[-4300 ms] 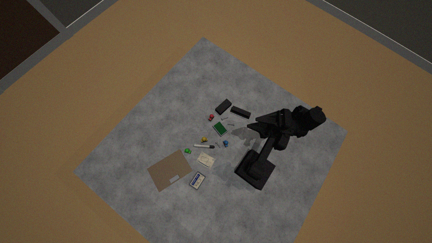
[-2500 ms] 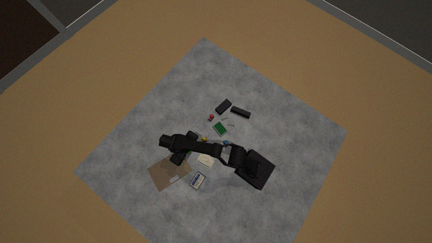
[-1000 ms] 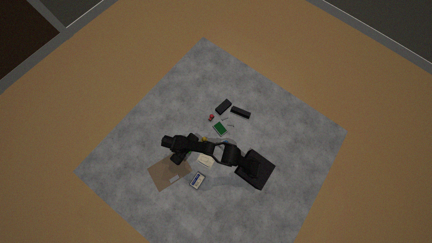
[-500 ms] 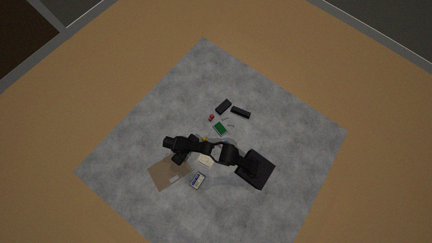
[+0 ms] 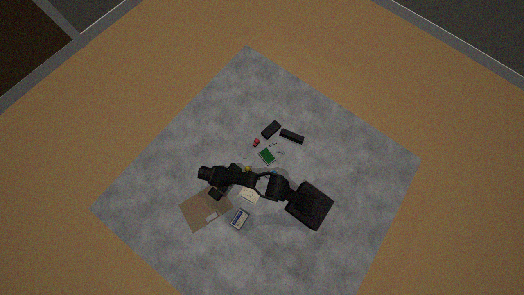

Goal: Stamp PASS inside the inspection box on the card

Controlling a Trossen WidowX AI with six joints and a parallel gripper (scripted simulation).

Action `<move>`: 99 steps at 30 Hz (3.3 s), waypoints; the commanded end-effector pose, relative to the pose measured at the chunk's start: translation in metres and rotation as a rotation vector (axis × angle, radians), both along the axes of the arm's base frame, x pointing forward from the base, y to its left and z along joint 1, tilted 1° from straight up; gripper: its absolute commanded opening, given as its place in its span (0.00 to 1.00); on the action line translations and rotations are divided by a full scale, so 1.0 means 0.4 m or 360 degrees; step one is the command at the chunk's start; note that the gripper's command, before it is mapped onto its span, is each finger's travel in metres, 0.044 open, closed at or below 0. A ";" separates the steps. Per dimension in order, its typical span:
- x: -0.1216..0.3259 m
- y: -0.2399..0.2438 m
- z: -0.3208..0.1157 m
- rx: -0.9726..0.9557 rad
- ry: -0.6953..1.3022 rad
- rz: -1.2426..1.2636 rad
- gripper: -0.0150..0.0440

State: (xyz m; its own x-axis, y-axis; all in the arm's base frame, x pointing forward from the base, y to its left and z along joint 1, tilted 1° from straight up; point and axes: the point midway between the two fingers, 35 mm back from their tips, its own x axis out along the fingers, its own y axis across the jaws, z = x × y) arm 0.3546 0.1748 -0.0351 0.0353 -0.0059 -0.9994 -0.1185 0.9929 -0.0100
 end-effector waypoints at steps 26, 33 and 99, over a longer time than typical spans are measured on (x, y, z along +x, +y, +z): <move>0.002 0.002 0.026 0.0000 -0.0002 0.0000 0.25; 0.002 0.002 0.034 -0.0001 -0.0002 0.0000 0.25; 0.000 0.003 0.115 -0.0005 -0.0003 0.0000 0.25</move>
State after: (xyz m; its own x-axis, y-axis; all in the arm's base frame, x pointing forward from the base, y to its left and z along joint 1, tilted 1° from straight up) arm 0.3544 0.1763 0.0082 0.0347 -0.0060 -0.9994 -0.1220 0.9925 -0.0102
